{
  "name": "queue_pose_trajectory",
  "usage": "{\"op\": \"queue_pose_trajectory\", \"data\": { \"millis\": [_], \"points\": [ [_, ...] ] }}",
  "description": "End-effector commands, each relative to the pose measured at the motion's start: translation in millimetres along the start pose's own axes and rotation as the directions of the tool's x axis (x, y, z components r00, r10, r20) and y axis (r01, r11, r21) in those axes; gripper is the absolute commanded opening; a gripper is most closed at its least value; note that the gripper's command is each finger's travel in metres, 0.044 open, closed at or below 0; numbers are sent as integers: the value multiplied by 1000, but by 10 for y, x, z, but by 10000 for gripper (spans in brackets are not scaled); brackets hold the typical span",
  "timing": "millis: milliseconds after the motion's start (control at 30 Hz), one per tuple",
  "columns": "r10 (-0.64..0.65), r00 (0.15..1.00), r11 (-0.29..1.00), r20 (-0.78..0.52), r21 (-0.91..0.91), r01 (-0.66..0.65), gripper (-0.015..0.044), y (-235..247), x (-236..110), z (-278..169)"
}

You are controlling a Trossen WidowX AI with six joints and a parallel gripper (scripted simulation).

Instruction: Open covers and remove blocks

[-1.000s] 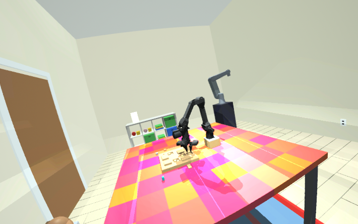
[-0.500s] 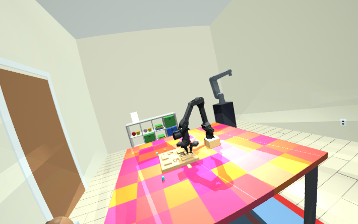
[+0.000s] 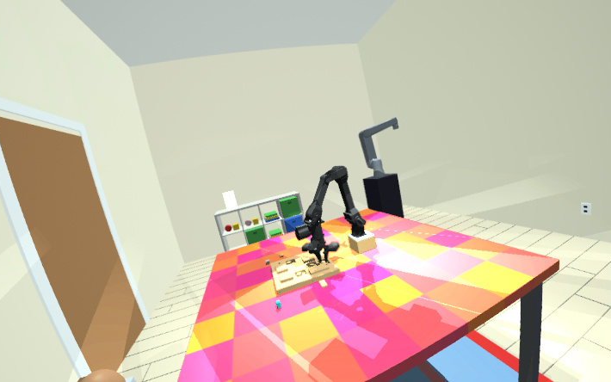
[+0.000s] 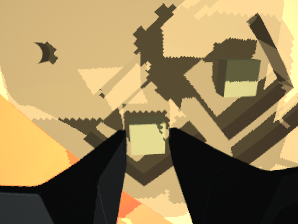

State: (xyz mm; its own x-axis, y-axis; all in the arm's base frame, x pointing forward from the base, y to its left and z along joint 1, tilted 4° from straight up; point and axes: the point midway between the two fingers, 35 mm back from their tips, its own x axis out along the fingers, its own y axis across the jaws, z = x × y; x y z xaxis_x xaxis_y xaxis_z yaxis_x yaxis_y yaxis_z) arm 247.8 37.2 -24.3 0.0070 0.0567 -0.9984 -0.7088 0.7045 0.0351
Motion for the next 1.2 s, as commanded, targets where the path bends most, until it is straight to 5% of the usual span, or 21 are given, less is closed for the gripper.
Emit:
{"op": "queue_pose_trajectory", "data": {
  "millis": [0,1167],
  "points": [
    [0,1000,1000,1,0,0,104,-2,-3,2],
    [2,1000,1000,3,3,-2,80,-11,-344,3]
  ]
}}
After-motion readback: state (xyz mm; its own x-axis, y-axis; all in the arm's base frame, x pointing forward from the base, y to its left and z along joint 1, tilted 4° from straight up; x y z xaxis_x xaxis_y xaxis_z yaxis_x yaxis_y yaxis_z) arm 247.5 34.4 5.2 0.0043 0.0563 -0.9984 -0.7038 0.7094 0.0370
